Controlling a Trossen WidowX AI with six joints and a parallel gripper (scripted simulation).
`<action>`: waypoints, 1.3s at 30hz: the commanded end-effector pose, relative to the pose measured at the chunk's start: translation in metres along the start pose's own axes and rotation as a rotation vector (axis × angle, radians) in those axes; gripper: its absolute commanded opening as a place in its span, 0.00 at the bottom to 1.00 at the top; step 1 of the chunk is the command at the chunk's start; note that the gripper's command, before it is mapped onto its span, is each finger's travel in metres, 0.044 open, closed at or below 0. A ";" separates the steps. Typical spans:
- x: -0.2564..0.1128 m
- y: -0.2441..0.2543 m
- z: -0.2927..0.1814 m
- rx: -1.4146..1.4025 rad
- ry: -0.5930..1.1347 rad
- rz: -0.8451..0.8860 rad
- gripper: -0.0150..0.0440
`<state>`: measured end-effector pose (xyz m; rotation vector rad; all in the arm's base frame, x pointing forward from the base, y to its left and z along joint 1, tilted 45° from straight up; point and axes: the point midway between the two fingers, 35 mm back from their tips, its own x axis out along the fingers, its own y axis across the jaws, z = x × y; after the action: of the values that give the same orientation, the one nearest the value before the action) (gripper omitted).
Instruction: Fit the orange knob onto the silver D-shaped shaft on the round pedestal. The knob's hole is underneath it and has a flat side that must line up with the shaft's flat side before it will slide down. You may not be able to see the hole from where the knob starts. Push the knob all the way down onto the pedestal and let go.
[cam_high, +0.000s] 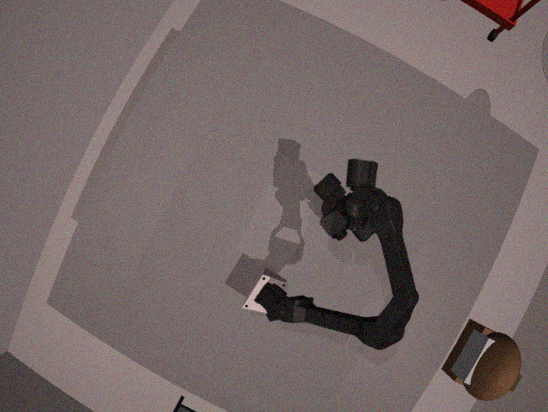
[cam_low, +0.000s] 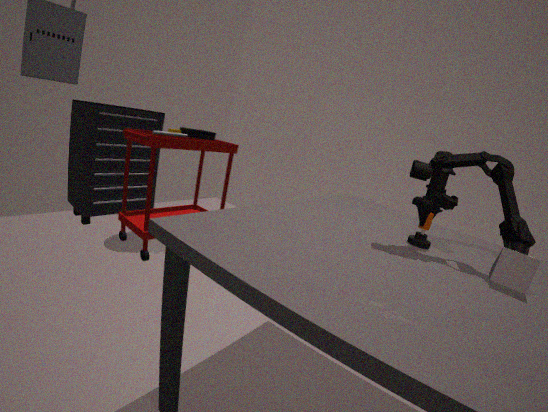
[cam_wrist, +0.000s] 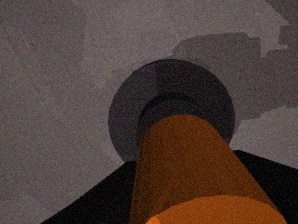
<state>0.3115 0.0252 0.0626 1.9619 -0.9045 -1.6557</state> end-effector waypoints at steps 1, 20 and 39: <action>0.001 0.000 0.000 0.428 0.001 -0.003 0.25; 0.002 0.003 0.002 1.716 -0.001 -0.003 0.25; -0.002 0.002 0.000 2.598 -0.003 -0.003 0.25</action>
<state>0.3099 0.0225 0.0621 2.6585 -2.9671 -0.5074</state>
